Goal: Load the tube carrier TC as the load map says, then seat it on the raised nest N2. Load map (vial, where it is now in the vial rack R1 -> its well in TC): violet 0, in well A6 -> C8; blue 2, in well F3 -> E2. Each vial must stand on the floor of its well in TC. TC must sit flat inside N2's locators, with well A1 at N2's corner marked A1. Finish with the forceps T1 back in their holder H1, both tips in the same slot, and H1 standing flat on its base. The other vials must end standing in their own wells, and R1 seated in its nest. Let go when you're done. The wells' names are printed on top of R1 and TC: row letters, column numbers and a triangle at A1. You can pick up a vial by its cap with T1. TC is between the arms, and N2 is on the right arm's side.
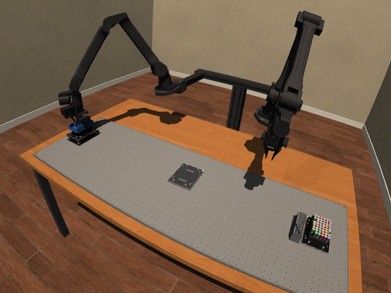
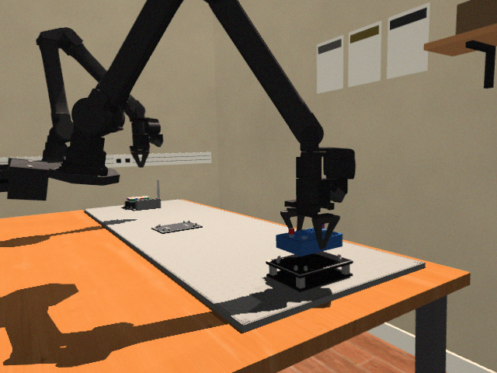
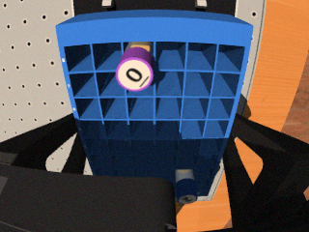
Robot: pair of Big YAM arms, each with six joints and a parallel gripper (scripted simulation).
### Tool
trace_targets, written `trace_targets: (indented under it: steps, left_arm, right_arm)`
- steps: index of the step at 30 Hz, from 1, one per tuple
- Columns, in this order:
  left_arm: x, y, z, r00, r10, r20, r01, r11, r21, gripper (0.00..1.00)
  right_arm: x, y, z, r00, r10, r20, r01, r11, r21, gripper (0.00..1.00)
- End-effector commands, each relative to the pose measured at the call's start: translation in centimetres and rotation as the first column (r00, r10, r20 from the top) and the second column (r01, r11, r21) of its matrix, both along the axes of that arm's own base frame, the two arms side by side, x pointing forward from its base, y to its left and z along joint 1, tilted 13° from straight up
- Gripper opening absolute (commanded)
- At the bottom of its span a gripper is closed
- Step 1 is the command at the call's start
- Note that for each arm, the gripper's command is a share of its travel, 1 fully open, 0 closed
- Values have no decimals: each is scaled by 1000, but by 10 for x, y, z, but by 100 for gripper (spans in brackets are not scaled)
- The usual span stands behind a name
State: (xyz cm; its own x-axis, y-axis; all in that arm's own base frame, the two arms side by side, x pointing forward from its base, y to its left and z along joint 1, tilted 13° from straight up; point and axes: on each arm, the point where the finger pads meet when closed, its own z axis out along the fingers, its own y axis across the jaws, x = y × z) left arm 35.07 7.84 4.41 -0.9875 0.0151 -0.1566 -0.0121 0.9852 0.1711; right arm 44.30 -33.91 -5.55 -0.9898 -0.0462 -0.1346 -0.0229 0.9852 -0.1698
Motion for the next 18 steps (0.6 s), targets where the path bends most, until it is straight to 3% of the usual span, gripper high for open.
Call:
trace_targets:
  steps: [1,18]
  left_arm:
    - [-2,1,-2,1000,10,-17,-10,1000,-1,24]
    - [-2,1,-2,1000,10,-17,-10,1000,-1,24]
  right_arm:
    - [15,0,24,999,1,47,0,1000,-31,0]
    - [11,2,20,999,1,41,0,1000,-27,0]
